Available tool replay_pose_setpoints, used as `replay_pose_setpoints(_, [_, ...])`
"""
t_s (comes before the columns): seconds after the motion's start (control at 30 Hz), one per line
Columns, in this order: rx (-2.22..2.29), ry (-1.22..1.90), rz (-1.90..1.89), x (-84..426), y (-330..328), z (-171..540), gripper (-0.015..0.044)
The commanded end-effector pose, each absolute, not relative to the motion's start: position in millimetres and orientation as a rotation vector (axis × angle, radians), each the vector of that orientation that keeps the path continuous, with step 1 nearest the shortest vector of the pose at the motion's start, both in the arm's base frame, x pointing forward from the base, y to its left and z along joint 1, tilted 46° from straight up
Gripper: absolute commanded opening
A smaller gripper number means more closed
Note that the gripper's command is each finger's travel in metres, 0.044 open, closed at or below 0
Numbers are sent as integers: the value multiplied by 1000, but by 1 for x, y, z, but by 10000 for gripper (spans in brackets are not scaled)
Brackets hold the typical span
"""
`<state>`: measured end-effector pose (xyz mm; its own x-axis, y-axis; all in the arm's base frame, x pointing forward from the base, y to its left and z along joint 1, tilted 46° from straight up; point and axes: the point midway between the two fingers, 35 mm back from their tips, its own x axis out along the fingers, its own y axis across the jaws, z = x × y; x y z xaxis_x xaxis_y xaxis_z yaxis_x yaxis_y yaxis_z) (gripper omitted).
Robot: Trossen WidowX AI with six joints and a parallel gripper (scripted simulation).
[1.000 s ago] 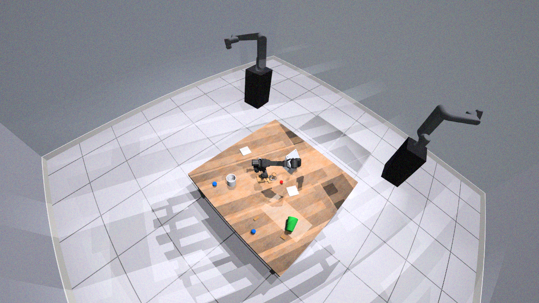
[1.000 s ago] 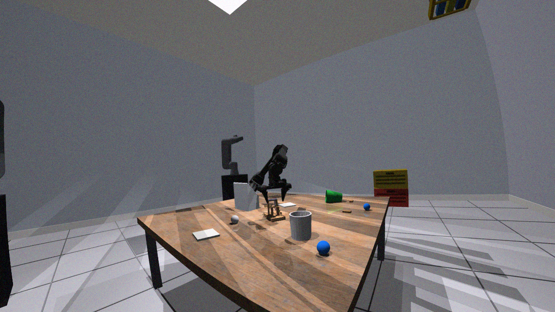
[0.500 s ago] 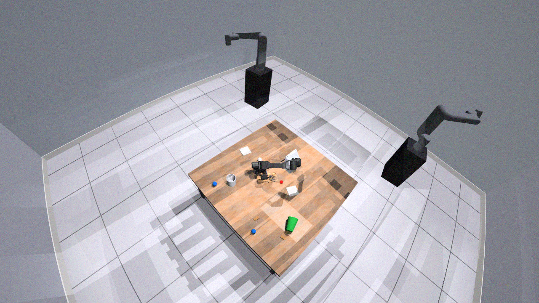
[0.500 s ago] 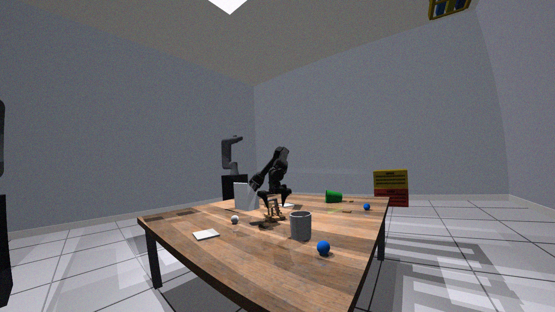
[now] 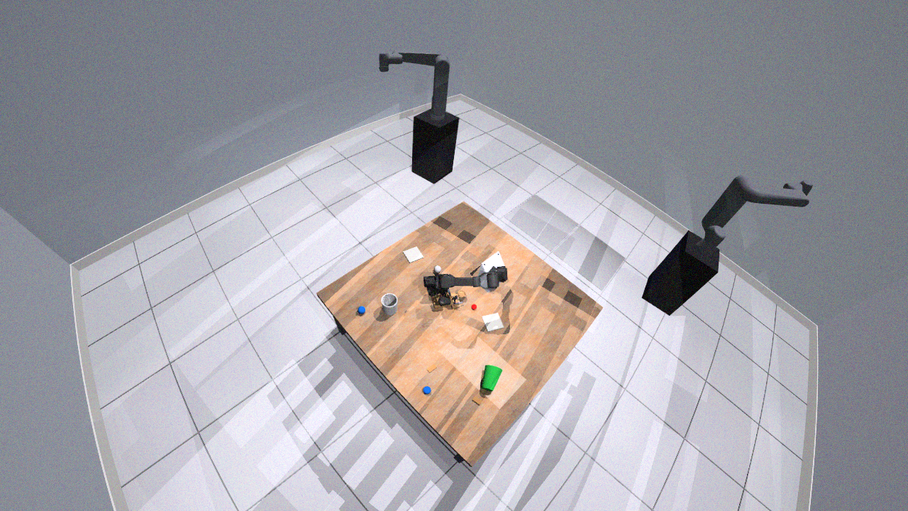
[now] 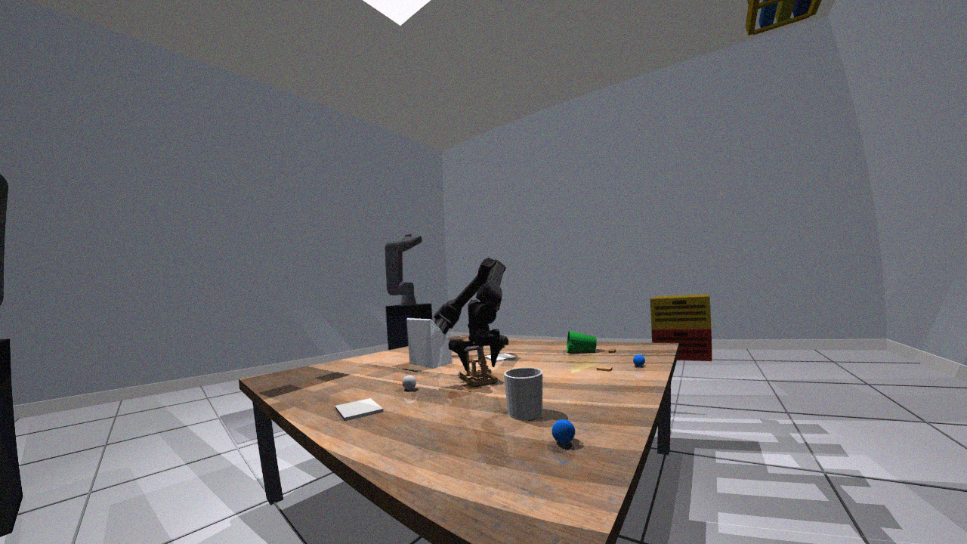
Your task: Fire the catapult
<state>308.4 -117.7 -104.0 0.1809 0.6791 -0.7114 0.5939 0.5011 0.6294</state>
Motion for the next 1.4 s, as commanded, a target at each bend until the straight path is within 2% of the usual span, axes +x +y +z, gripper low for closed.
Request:
replay_pose_setpoints(0.0, [1171,1485,83,309,-114,-107,440])
replay_pose_setpoints(0.17, [1171,1485,84,310,-109,-112,440])
replay_pose_setpoints(0.53, [1162,1490,86,310,-111,-110,151])
replay_pose_setpoints(0.73, [1162,1490,86,310,-111,-110,111])
replay_pose_setpoints(0.87, [1161,1491,84,303,-138,-83,6])
replay_pose_setpoints(1.37, [1166,1488,82,306,-136,-86,0])
